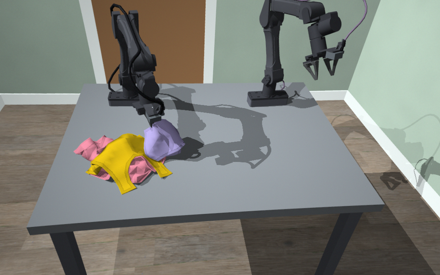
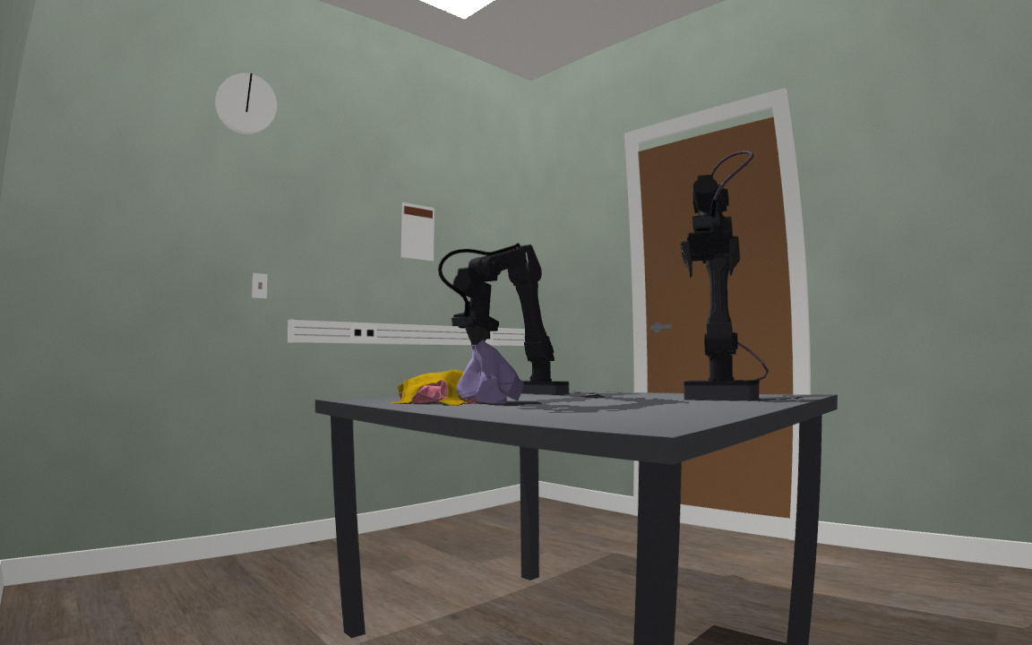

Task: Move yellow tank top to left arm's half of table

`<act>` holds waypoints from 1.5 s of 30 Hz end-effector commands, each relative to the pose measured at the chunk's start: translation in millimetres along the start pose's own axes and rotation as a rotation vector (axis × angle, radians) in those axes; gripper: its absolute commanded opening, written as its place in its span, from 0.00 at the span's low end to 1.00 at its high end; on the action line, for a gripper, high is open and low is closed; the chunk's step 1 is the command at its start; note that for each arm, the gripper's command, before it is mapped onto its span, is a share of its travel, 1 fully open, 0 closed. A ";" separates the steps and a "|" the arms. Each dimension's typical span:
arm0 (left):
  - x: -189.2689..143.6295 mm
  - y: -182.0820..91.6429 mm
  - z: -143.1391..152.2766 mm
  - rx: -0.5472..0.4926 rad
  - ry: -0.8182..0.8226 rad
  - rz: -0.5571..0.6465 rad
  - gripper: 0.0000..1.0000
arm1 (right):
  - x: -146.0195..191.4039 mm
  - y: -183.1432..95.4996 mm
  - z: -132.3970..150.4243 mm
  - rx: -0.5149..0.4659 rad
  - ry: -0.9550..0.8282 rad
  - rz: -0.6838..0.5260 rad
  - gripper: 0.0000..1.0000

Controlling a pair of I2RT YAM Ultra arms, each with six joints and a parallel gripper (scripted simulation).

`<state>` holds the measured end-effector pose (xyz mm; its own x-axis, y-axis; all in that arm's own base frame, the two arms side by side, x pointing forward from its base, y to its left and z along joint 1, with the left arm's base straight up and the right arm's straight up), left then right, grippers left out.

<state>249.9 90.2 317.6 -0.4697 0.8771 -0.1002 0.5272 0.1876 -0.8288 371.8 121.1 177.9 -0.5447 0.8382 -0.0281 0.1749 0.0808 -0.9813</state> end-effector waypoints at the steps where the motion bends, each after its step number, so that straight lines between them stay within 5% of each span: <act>1: -3.1 -19.8 -10.8 -0.077 0.011 0.014 0.92 | 1.1 12.4 -3.2 0.000 0.002 0.007 0.00; 14: -3.1 -19.8 -10.8 -0.077 0.011 0.014 0.92 | 7.5 67.9 15.4 0.111 -0.004 -0.011 0.00; 17: -3.1 -19.8 -10.8 -0.077 0.011 0.014 0.92 | 0.4 56.9 11.3 0.072 0.007 0.003 0.00; 25: -3.1 -19.8 -10.8 -0.077 0.011 0.014 0.92 | 8.7 101.8 34.1 0.184 0.002 -0.021 0.00; 38: -3.1 -19.8 -10.8 -0.077 0.011 0.014 0.92 | 12.3 103.0 39.5 0.213 -0.004 -0.029 0.00; 39: -3.1 -19.8 -10.8 -0.077 0.011 0.014 0.92 | 13.0 102.4 40.1 0.213 -0.006 -0.029 0.92; 45: -3.1 -19.8 -10.8 -0.077 0.011 0.014 0.92 | 13.7 98.4 40.2 0.196 -0.016 -0.031 0.92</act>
<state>249.9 90.2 317.6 -0.4697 0.8771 -0.1002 0.5272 0.1876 -0.8288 351.9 116.3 72.9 -0.5501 0.8351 0.0006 -0.0030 -0.0013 -1.0000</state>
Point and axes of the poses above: on each arm, the point where the finger pads meet when closed, its own y axis out along the fingers, its own x axis across the jaws, z = x × y, the point moved 7 cm from there along -y, back along the fingers, and after that the axes turned 10 degrees about -y, right-handed, at the moved point
